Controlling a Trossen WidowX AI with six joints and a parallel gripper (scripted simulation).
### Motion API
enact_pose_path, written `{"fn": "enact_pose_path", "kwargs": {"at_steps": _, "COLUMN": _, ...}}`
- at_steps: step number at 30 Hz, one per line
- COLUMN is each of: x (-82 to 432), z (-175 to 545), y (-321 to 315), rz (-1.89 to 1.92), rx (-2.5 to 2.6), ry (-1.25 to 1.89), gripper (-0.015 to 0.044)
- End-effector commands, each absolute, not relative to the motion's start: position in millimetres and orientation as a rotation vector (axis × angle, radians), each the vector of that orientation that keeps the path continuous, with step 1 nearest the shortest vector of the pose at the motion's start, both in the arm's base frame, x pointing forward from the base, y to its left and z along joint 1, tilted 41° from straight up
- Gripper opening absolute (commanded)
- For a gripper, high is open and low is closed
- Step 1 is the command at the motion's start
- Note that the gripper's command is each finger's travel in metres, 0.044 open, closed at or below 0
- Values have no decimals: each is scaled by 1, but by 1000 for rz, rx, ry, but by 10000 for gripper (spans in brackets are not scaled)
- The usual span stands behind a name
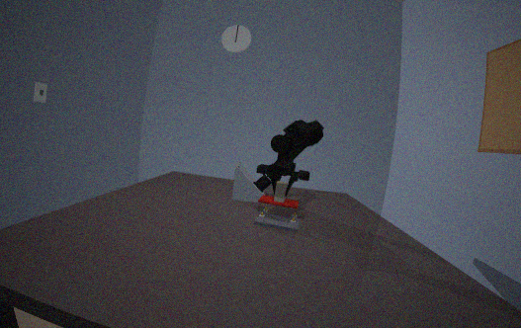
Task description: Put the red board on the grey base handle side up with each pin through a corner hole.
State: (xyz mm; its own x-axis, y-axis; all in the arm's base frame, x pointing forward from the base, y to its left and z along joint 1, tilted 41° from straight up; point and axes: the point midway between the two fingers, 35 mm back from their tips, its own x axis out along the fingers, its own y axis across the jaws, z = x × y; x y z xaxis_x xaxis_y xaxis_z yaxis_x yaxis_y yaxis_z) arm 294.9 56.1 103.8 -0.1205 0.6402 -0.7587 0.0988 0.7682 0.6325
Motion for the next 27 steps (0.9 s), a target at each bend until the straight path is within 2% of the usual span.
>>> {"fn": "enact_pose_path", "kwargs": {"at_steps": 1, "x": 294, "z": 107, "y": 60, "rz": 505, "rx": 609, "ry": 1653, "gripper": 0}}
{"fn": "enact_pose_path", "kwargs": {"at_steps": 27, "x": 291, "z": 97, "y": 74, "rz": 497, "rx": 611, "ry": 1657, "gripper": 0}}
